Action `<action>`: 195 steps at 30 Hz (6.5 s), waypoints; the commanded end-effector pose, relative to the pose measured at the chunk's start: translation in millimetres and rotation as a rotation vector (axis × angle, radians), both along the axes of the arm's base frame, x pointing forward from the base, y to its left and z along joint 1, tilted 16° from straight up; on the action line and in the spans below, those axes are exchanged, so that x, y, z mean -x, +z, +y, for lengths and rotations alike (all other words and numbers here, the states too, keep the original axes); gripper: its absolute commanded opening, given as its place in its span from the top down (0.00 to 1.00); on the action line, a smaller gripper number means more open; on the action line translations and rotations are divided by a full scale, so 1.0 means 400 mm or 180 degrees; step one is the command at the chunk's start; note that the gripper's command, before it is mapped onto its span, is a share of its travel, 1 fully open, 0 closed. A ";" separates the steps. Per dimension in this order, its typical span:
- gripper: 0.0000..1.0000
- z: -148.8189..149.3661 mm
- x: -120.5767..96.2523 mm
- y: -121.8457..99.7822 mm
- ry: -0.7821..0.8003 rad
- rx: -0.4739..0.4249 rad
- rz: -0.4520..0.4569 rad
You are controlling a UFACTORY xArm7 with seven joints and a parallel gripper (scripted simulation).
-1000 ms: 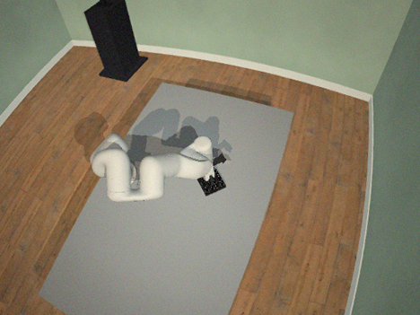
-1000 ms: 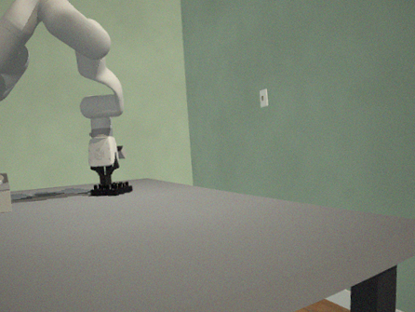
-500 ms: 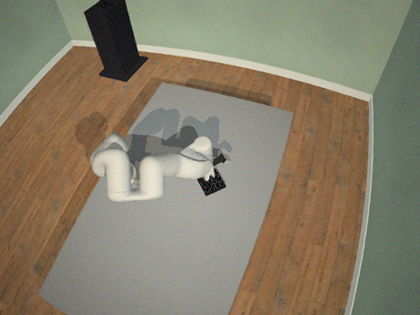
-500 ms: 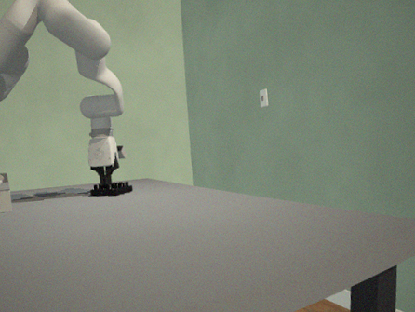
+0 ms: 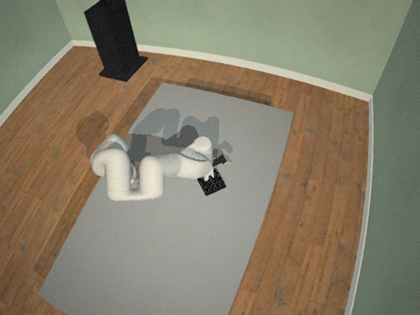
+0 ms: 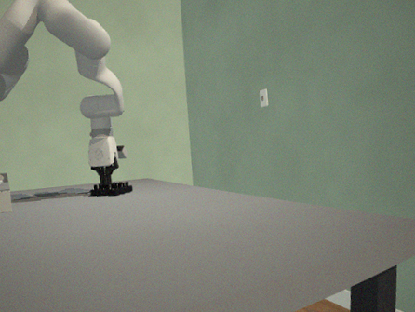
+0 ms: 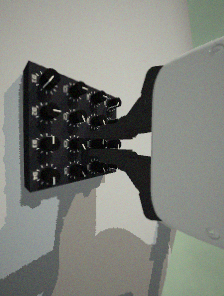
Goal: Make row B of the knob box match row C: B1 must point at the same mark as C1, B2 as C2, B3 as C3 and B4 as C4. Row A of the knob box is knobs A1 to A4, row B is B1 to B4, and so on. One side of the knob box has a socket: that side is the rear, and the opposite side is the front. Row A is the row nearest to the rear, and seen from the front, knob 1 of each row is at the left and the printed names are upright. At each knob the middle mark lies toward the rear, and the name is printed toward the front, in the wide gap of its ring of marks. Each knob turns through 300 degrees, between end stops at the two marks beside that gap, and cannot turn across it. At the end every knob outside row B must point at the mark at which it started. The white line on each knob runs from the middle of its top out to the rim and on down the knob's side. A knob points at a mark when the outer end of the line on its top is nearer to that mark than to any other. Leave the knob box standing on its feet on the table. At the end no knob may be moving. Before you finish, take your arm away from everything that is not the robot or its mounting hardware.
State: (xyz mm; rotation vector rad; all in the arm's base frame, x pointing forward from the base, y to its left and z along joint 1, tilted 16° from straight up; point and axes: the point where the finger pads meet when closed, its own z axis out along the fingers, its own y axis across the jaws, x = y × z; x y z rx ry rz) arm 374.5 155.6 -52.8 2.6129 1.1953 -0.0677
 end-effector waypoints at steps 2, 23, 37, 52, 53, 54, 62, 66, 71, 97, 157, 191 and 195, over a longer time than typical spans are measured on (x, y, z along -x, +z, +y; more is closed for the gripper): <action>0.92 0.003 -0.002 0.003 -0.0158 -0.0017 -0.0054; 0.92 0.003 -0.002 0.003 -0.1105 -0.0085 -0.0308; 0.92 0.003 -0.002 0.003 -0.2203 -0.0164 -0.0603; 0.92 0.003 -0.002 0.003 -0.3257 -0.0240 -0.0885; 0.92 0.003 -0.002 0.003 -0.3333 -0.0245 -0.0906; 0.92 0.003 -0.002 0.003 -0.3408 -0.0251 -0.0926; 0.92 0.003 -0.002 0.003 -0.3827 -0.0281 -0.1038; 0.92 0.003 -0.002 0.003 -0.4074 -0.0299 -0.1104; 0.92 0.003 -0.002 0.003 -0.4337 -0.0318 -0.1174; 0.92 0.003 -0.002 0.003 -0.4868 -0.0356 -0.1316; 0.81 0.026 0.004 0.086 -0.4879 -0.0357 -0.1320; 0.81 0.027 0.011 0.087 -0.3865 -0.0257 -0.1036; 0.81 0.028 0.013 0.087 -0.3527 -0.0227 -0.0940</action>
